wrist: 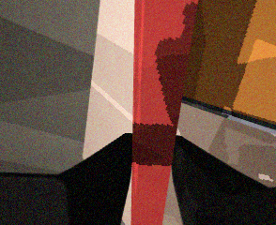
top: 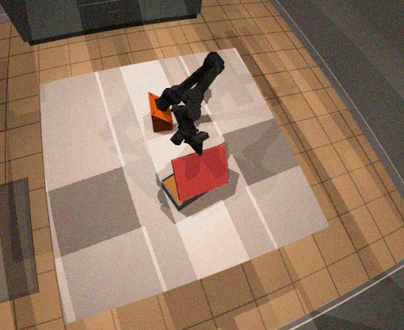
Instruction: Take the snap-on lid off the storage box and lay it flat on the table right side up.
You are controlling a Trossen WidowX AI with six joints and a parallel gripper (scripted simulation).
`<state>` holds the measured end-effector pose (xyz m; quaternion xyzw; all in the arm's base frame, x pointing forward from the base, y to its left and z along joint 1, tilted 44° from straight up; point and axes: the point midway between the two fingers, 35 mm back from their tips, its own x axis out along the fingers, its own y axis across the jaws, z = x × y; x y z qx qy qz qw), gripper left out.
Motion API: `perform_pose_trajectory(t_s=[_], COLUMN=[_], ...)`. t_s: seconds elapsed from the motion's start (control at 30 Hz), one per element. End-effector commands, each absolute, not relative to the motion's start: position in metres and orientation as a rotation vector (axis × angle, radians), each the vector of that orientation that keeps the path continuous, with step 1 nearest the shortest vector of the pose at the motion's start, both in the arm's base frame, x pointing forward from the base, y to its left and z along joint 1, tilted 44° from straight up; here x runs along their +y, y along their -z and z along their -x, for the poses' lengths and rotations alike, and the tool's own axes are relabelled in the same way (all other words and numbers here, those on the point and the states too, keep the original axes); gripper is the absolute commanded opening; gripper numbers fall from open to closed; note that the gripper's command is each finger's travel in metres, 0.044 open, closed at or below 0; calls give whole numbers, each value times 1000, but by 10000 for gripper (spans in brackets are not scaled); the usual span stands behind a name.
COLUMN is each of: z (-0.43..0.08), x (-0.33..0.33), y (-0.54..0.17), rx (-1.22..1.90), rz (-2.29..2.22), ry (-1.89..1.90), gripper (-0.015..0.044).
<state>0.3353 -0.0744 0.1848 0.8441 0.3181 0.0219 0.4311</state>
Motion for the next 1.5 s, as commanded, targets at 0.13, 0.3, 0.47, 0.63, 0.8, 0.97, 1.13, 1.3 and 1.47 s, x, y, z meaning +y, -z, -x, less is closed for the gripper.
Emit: perform_pose_trajectory(t_s=[0.13, 0.3, 0.47, 0.63, 0.8, 0.97, 1.13, 1.3, 1.47], z=[-329, -325, -321, -317, -313, -309, -305, -301, -297], x=[-64, -57, -50, -43, -36, -29, -22, -15, -8], y=[-195, -201, -207, -213, -219, -225, -231, -237, -243], rx=[788, 788, 788, 788, 788, 789, 789, 789, 789], rz=[-2108, -2108, -2108, -2109, -2109, -2109, -2110, -2110, -2110], ry=[-51, -51, -50, -50, -50, -50, -50, -50, -50], gripper=[0, 0, 0, 0, 0, 0, 0, 0, 0])
